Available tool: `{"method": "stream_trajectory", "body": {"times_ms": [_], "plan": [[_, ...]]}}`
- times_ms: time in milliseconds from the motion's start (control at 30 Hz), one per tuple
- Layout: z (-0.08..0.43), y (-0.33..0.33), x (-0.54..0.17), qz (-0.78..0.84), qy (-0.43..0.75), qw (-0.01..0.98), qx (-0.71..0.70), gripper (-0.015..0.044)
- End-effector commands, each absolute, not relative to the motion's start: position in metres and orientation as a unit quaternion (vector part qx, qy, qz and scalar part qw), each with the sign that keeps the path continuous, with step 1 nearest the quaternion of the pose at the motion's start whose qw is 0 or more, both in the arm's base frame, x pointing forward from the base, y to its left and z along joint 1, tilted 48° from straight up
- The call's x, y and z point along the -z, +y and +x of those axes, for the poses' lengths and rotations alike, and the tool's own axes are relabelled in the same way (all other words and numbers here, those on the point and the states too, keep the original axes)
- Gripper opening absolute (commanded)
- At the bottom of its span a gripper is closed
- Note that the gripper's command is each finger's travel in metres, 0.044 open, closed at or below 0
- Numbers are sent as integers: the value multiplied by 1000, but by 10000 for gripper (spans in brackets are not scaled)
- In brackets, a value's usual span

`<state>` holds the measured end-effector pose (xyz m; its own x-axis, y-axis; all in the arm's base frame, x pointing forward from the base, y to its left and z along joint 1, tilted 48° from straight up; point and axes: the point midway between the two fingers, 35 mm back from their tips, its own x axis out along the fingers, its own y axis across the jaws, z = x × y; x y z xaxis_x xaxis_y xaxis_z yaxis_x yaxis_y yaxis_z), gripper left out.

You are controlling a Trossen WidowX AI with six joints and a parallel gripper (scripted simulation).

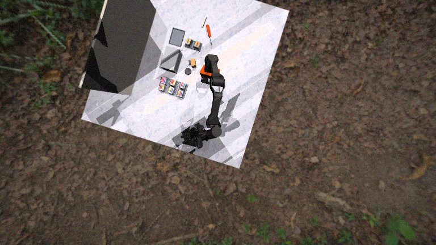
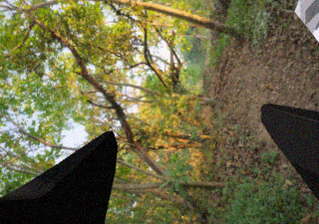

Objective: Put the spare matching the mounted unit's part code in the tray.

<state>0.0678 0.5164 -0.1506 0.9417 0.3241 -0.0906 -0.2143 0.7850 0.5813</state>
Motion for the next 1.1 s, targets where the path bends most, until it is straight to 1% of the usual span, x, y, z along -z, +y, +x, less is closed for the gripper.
{"method": "stream_trajectory", "body": {"times_ms": [0,33,167,233,467,667,800,1067], "plan": [[68,516,151,295,93,940,-143,426],[68,516,151,295,93,940,-143,440],[68,516,151,295,93,940,-143,440],[79,516,150,281,93,945,-139,440],[179,509,132,156,106,980,-69,440],[264,479,114,54,142,988,2,440],[305,453,104,3,169,985,41,440],[371,388,83,-83,236,961,115,440]]}}
